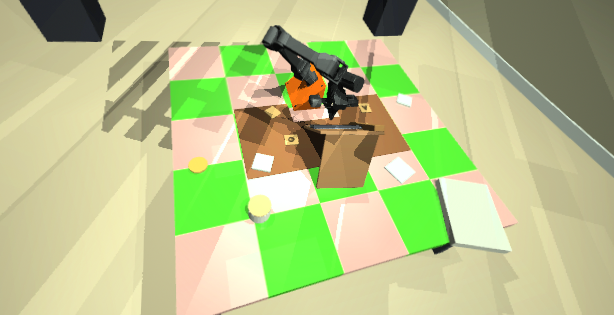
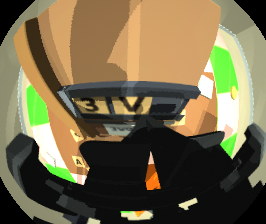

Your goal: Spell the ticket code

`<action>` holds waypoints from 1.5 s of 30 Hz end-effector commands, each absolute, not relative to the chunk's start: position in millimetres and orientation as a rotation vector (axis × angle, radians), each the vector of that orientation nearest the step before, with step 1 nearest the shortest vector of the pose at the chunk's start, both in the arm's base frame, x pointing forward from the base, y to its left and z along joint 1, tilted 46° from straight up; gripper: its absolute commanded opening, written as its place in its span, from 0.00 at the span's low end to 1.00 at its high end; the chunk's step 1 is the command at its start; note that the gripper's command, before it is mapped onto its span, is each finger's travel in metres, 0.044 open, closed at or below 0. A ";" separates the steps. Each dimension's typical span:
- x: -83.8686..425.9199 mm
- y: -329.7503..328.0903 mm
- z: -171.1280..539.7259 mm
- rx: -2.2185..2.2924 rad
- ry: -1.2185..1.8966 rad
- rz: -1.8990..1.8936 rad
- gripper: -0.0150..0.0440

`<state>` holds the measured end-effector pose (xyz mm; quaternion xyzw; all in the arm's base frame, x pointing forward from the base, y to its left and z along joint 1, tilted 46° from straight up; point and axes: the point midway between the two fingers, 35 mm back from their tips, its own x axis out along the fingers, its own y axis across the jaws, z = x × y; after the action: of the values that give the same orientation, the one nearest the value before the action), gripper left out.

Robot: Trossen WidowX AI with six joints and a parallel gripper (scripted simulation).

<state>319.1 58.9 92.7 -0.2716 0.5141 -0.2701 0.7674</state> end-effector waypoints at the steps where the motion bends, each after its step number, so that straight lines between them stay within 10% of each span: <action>1: 317.3 46.4 106.2 -0.527 1.292 -0.699 0.25; 45: 328.9 37.4 100.2 -0.527 1.291 -0.699 0.25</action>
<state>327.1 39.1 101.5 -0.2347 0.5817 -0.3153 0.7121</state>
